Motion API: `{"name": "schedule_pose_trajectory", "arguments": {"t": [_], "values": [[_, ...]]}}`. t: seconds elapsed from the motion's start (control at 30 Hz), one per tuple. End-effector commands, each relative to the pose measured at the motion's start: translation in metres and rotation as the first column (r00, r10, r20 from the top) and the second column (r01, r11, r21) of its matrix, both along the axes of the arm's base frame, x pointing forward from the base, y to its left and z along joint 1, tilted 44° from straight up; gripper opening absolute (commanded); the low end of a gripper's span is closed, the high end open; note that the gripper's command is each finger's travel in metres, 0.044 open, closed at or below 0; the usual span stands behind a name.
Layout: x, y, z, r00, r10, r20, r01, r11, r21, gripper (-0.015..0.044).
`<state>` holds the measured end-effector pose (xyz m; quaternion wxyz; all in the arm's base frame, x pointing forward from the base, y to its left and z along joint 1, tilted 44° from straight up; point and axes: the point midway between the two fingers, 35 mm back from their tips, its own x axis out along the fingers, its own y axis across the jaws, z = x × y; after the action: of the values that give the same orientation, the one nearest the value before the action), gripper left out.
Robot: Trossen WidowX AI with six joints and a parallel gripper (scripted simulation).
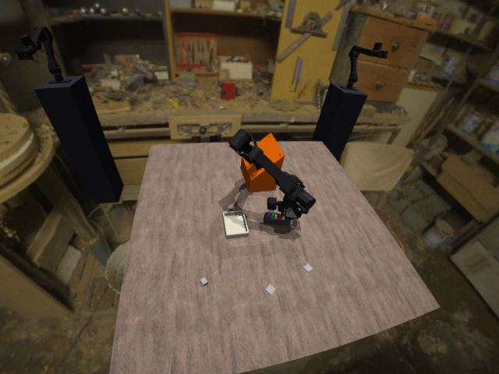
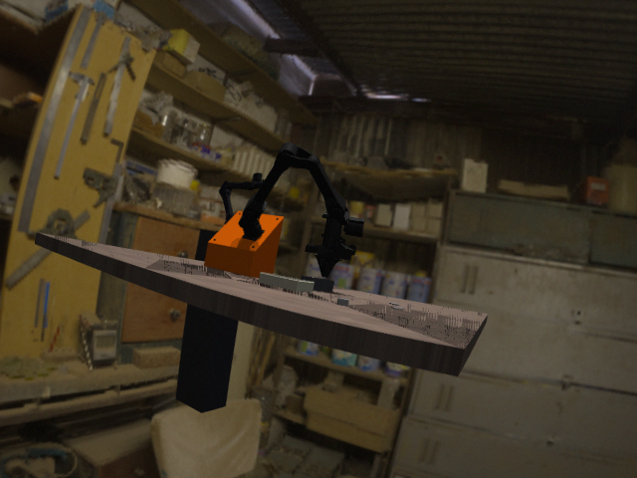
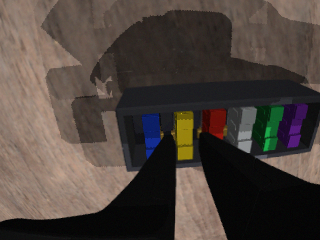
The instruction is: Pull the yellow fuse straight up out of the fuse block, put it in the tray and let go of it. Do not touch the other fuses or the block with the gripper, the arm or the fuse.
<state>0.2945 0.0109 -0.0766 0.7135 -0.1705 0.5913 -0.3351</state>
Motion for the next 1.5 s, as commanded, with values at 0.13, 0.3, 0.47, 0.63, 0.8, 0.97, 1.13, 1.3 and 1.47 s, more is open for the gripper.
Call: {"name": "schedule_pose_trajectory", "arguments": {"t": [0.13, 0.3, 0.47, 0.63, 0.8, 0.97, 1.13, 1.3, 1.47], "values": [[-0.0029, -0.003, -0.0035, 1.0, 0.004, -0.013, -0.004, 1.0, -0.01, 0.0066], [-0.0029, -0.003, -0.0035, 1.0, 0.004, -0.013, -0.004, 1.0, -0.01, 0.0066], [-0.0027, -0.0046, -0.0052, 1.0, 0.004, -0.013, -0.004, 1.0, -0.01, 0.0066], [-0.0024, -0.0077, -0.0084, 1.0, 0.004, -0.013, -0.004, 1.0, -0.011, 0.0066], [-0.0023, -0.01, -0.0107, 1.0, 0.004, -0.013, -0.004, 1.0, -0.011, 0.0066], [-0.0023, -0.01, -0.0107, 1.0, 0.004, -0.013, -0.004, 1.0, -0.011, 0.0066], [-0.0015, -0.0089, -0.0103, 1.0, -0.001, -0.008, 0.001, 1.0, -0.004, 0.0059], [-0.0015, -0.0089, -0.0103, 1.0, -0.001, -0.008, 0.001, 1.0, -0.004, 0.0026], [-0.0015, -0.0089, -0.0103, 1.0, -0.001, -0.008, 0.001, 1.0, -0.004, 0.0]]}}
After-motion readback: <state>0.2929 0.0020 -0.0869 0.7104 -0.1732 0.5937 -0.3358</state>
